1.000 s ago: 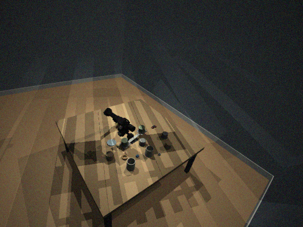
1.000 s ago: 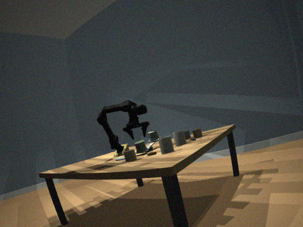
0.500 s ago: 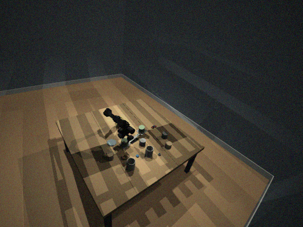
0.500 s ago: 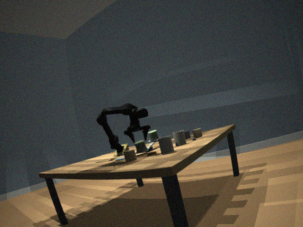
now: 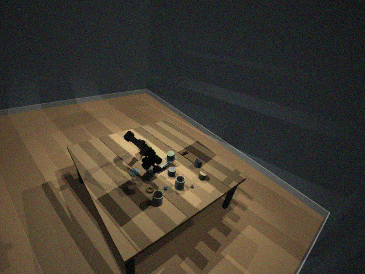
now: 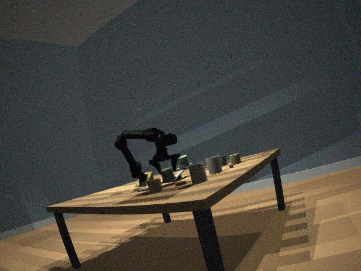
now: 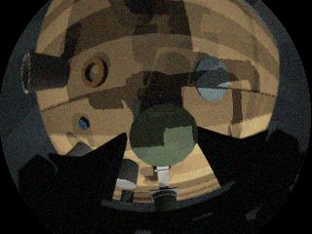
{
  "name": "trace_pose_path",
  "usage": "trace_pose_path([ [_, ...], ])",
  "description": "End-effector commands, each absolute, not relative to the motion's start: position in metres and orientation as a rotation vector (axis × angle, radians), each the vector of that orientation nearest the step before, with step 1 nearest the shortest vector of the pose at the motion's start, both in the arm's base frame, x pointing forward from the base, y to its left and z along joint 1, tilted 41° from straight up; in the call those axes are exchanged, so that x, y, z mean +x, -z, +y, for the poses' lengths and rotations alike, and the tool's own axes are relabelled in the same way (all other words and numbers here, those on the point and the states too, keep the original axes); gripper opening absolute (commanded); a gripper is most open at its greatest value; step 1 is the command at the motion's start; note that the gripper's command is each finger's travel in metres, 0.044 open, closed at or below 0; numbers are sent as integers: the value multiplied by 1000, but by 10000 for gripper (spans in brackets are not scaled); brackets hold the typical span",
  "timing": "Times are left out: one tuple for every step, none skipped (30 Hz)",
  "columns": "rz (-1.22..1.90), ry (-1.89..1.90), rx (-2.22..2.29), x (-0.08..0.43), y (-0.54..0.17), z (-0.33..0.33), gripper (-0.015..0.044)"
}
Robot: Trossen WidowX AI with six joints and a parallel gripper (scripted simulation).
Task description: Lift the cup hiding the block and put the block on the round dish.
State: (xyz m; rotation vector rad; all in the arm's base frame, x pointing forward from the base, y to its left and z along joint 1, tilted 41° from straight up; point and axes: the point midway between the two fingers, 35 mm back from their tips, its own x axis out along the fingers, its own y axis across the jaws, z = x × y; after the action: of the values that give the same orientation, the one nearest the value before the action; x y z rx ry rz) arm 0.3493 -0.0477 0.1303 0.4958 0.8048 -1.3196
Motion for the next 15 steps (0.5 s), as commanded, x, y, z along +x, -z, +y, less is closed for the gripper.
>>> trace_pose_path([
  [804, 1320, 488, 348, -126, -53, 440],
  [804, 1320, 488, 348, -125, -54, 440],
  [804, 1320, 488, 348, -124, -55, 440],
  [804, 1320, 488, 348, -122, -56, 440],
  [804, 1321, 488, 348, -121, -57, 440],
  [804, 1321, 488, 348, -120, -58, 440],
  [804, 1321, 487, 348, -119, -59, 440],
  [803, 1321, 487, 348, -118, -60, 440],
  [803, 1321, 487, 348, -117, -61, 440],
  [803, 1321, 487, 347, -116, -62, 440],
  [803, 1321, 487, 347, -116, -62, 440],
  [803, 1321, 487, 347, -116, -62, 414],
  [803, 1321, 487, 347, -116, -62, 387],
  [803, 1321, 487, 347, -116, -62, 361],
  [803, 1321, 487, 347, -116, -62, 355],
])
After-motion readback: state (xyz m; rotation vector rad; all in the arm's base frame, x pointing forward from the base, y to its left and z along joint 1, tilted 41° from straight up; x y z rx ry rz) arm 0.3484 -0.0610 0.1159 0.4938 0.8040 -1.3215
